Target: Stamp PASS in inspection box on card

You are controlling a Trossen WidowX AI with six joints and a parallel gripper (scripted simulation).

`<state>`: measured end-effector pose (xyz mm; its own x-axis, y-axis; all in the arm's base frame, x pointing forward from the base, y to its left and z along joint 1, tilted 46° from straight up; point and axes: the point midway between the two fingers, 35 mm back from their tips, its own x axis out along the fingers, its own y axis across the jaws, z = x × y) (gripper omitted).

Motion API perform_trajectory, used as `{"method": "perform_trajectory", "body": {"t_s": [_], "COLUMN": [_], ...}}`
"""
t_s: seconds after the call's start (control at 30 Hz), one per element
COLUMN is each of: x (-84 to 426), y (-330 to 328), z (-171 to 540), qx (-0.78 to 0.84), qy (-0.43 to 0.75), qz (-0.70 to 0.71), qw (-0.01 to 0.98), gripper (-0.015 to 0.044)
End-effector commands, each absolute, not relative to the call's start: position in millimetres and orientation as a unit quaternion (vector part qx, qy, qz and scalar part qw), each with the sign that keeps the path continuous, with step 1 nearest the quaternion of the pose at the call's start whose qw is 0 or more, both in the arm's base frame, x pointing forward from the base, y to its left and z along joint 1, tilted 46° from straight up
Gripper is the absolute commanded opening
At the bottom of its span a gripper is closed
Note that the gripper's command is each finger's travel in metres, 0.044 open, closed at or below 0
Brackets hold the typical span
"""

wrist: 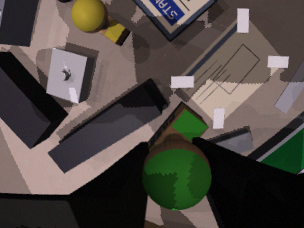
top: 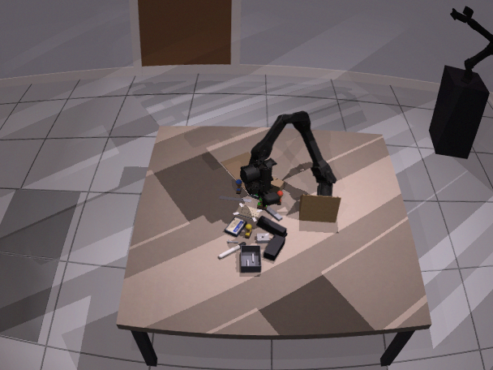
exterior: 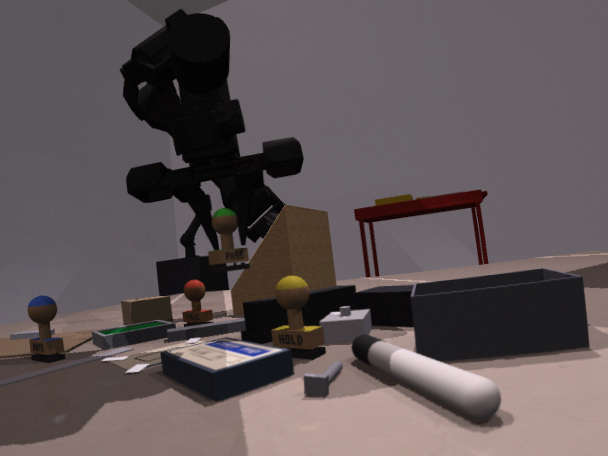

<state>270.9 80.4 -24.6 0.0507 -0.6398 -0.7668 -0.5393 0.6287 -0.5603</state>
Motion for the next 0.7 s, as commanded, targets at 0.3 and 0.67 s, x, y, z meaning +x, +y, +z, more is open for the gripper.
{"method": "perform_trajectory", "body": {"t_s": [0.3,0.67], "x": [204.8,203.2], "y": [87.9,79.4], "z": [-42.4,-52.6], "qx": [-0.427,-0.427], "qy": [0.687,0.687], "qz": [-0.046,-0.046], "qw": [0.586,0.586], "gripper": [0.0000,0.0000]}}
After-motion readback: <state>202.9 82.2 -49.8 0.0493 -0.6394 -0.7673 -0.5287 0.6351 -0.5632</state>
